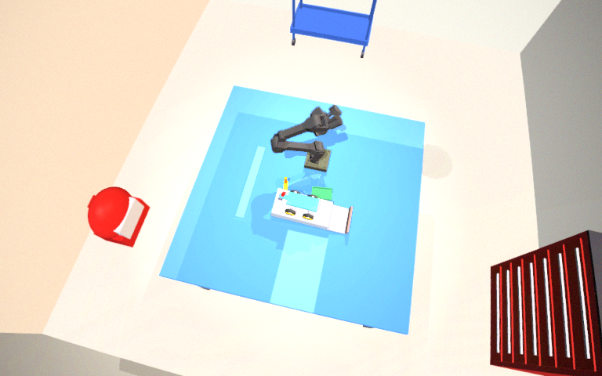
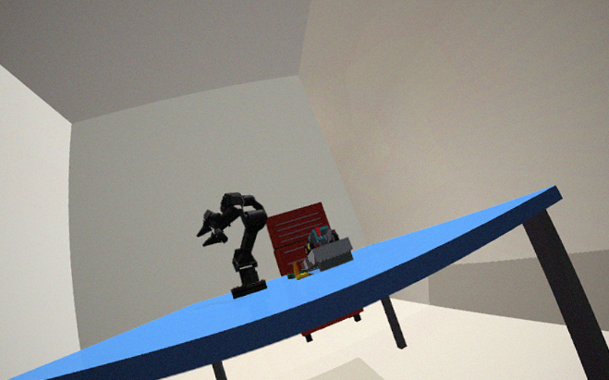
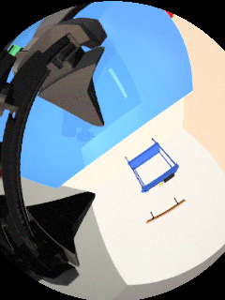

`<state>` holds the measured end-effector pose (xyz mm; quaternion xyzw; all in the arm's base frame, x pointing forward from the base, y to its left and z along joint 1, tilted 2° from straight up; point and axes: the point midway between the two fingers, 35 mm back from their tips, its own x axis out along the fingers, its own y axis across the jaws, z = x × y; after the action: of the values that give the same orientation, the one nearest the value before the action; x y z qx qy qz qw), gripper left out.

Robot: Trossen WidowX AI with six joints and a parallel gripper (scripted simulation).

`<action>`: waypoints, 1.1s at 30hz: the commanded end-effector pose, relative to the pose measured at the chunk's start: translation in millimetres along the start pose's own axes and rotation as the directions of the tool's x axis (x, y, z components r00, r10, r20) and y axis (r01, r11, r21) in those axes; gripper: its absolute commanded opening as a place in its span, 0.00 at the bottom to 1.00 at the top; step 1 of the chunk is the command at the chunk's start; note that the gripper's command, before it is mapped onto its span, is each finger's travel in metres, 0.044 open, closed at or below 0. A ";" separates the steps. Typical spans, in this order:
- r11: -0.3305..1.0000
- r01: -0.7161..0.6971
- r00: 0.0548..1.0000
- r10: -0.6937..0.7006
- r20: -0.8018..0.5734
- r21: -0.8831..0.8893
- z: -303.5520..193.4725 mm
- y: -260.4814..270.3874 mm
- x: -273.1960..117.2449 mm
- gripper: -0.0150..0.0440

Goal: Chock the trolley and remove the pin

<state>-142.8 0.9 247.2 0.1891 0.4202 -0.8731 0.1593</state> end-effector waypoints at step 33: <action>-0.257 0.656 0.725 -0.049 -0.687 0.710 -149.8 -33.3 -79.6 0.58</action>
<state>-69.9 141.7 222.4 0.2914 -0.2577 -0.8468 -0.3627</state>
